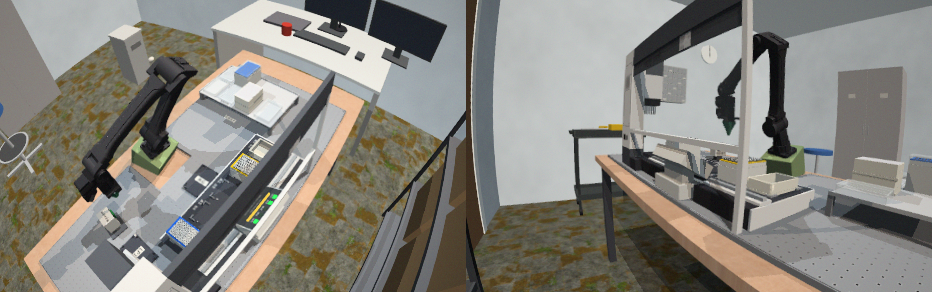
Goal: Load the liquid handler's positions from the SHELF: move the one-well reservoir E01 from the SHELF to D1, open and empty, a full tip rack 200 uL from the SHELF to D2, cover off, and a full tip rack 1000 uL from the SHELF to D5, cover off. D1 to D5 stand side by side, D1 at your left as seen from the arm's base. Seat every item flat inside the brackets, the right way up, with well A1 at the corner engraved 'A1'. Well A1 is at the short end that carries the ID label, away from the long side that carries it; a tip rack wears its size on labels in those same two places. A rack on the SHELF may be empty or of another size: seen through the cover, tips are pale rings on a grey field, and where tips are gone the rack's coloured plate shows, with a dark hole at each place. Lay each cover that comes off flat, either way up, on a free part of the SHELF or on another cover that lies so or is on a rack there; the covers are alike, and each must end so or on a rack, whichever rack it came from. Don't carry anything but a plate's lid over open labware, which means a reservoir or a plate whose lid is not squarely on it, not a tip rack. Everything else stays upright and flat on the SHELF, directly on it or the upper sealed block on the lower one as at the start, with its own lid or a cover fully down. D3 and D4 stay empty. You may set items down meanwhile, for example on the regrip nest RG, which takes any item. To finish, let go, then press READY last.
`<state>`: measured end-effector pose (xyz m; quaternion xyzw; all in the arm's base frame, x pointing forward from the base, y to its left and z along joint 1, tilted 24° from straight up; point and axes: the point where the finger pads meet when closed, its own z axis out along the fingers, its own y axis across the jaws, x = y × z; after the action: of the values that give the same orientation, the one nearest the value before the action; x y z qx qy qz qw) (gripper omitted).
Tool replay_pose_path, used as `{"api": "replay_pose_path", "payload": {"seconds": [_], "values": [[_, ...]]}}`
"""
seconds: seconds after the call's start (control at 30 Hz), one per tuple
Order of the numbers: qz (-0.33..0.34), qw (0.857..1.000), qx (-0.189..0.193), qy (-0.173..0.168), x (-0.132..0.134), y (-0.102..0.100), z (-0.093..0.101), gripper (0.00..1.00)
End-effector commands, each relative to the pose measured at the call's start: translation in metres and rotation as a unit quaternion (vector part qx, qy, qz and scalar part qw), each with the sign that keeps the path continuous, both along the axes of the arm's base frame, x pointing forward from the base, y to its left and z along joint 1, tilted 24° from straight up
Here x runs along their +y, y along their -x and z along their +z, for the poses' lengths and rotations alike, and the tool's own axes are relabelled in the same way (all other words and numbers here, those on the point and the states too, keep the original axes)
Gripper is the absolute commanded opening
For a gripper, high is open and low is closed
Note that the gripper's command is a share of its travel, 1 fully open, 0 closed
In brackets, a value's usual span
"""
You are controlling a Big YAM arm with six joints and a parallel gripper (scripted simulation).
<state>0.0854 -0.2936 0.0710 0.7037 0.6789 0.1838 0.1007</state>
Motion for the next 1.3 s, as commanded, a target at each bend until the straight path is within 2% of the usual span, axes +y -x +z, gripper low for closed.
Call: {"api": "replay_pose_path", "payload": {"seconds": [0.0,0.1,0.33,0.37,0.47,0.67,0.9,0.93,1.03,1.27], "values": [[-0.005,1.0,-0.001,0.001,-0.004,-0.006,-0.005,0.0],[-0.005,1.0,-0.002,0.008,-0.01,-0.008,-0.006,0.0],[-0.005,1.0,-0.001,0.001,-0.002,-0.011,-0.017,0.0],[-0.011,1.0,-0.003,0.026,-0.026,-0.01,-0.004,0.0],[-0.005,1.0,-0.001,0.001,-0.002,-0.013,-0.023,0.0],[-0.005,1.0,-0.002,0.008,-0.007,-0.018,-0.029,0.0],[-0.005,1.0,-0.001,0.001,0.001,-0.021,-0.04,0.0],[-0.011,1.0,-0.004,0.025,-0.023,-0.02,-0.028,0.0],[-0.005,1.0,-0.001,0.003,0.0,-0.024,-0.045,0.0],[-0.005,1.0,-0.002,0.004,-0.001,-0.029,-0.055,0.0]]}}
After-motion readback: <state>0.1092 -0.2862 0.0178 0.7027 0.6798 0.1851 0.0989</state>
